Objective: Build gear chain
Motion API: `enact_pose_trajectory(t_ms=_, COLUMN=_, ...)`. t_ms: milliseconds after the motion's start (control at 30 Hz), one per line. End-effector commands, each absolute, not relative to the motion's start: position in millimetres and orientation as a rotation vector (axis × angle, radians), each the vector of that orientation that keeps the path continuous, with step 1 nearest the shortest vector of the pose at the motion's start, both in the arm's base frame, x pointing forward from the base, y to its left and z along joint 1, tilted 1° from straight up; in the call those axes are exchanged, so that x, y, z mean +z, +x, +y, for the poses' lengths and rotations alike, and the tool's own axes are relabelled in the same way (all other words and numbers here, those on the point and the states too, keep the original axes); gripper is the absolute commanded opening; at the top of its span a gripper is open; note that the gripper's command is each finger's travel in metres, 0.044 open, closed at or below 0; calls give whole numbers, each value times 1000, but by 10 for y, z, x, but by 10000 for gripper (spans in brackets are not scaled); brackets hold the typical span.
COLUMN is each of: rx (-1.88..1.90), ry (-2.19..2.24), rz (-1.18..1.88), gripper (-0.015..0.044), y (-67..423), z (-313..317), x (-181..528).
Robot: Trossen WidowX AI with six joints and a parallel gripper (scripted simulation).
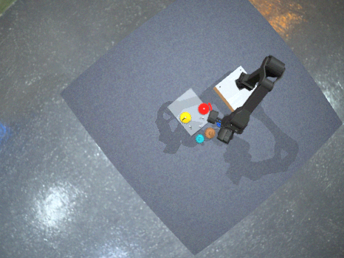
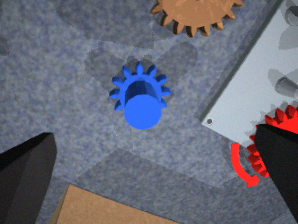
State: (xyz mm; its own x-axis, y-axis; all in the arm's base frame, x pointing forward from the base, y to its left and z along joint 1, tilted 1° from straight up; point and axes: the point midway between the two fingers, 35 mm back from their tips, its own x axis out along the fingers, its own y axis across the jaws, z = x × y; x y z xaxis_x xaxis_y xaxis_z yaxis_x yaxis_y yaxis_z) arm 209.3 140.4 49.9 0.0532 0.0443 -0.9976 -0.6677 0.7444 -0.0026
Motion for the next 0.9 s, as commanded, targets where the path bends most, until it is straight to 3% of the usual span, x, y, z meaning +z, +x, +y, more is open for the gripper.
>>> enact_pose_trajectory(t_ms=0, rx=601, ry=-567, rz=1451, gripper=440, y=2057, z=1424, x=507)
enact_pose_trajectory(t_ms=867, rx=601, ry=-567, rz=1451, gripper=440, y=2071, z=1461, x=96)
